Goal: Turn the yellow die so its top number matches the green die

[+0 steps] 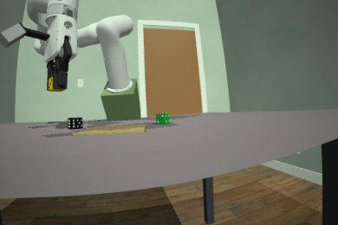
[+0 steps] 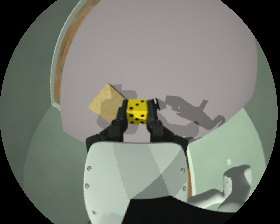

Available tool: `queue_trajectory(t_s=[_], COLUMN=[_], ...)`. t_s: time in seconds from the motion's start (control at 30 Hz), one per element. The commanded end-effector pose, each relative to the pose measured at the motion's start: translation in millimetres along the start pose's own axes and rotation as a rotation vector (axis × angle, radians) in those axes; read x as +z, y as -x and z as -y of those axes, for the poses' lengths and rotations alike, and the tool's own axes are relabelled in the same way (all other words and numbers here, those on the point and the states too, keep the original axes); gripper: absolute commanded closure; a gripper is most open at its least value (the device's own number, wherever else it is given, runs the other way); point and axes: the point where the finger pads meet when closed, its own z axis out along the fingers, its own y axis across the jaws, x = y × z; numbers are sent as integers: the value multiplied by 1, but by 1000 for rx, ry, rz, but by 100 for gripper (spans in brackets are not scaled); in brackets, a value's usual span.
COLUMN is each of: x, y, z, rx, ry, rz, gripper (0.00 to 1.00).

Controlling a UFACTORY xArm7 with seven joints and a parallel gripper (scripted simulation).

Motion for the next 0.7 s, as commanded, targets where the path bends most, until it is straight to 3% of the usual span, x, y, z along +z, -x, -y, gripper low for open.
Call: queue_trajectory(t_s=[0.0,0.2,0.27,0.53,0.57,0.67], x=[-5,-5,-4,-4,-4,-5], y=[0,1,17,35,48,55], z=[-1,1,22,41,54,61], rx=[1,-9,-174,-330,-446,-504], ry=[2,2,7,8,8,8], rz=[2,2,9,13,13,13], gripper=[73,73,73,73,73,73])
